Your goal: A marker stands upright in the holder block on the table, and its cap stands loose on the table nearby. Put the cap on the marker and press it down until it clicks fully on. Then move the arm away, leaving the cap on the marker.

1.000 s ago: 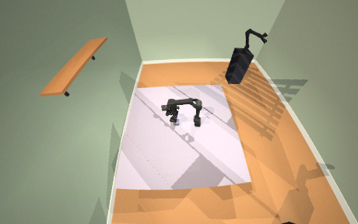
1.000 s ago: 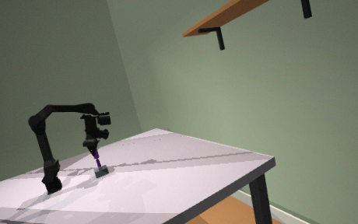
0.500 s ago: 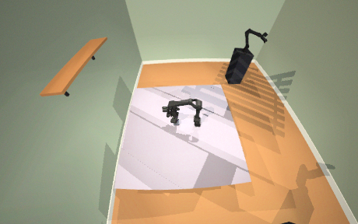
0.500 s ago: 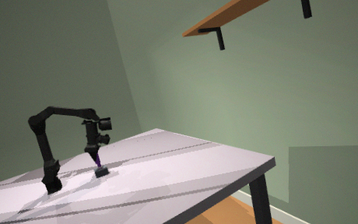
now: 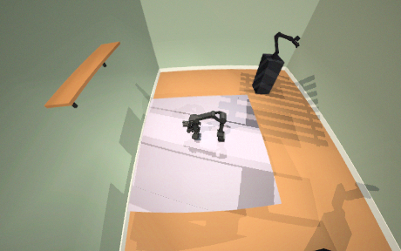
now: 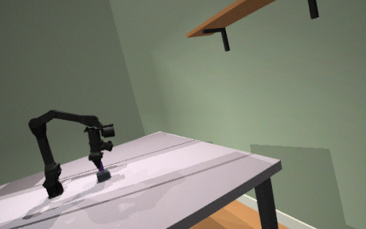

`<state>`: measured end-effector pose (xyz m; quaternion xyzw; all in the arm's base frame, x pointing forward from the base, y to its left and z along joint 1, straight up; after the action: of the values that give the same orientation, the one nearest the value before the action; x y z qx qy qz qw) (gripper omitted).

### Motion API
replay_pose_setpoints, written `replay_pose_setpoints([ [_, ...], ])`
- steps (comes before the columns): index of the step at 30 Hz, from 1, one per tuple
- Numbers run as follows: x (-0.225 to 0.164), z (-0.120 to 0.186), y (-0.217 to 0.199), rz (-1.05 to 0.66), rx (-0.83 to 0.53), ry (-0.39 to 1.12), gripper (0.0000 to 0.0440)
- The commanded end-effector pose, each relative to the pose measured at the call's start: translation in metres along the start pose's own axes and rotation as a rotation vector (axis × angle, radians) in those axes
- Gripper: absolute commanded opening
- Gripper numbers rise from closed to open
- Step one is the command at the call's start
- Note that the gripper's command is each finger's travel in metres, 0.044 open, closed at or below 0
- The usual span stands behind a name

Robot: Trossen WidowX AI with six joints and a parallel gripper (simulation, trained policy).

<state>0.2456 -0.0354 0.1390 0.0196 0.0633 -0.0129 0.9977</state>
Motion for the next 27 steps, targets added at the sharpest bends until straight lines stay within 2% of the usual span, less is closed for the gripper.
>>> replay_pose_setpoints([
  [1, -0.0069, -0.0154, 0.0001, 0.017, 0.009, 0.053, 0.004],
  [27, -0.0076, -0.0225, -0.0087, 0.069, -0.035, 0.029, 0.008],
])
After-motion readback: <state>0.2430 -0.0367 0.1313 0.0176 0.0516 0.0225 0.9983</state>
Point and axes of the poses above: the point midway between the two fingers, 35 mm back from their tips, its own z axis back along the fingers, its own y axis across the jaws, x = y × z, the point moved 4 cm from there along z, back along the fingers, and after that the axes turned 9 degrees about z, right-handed, at the moved point
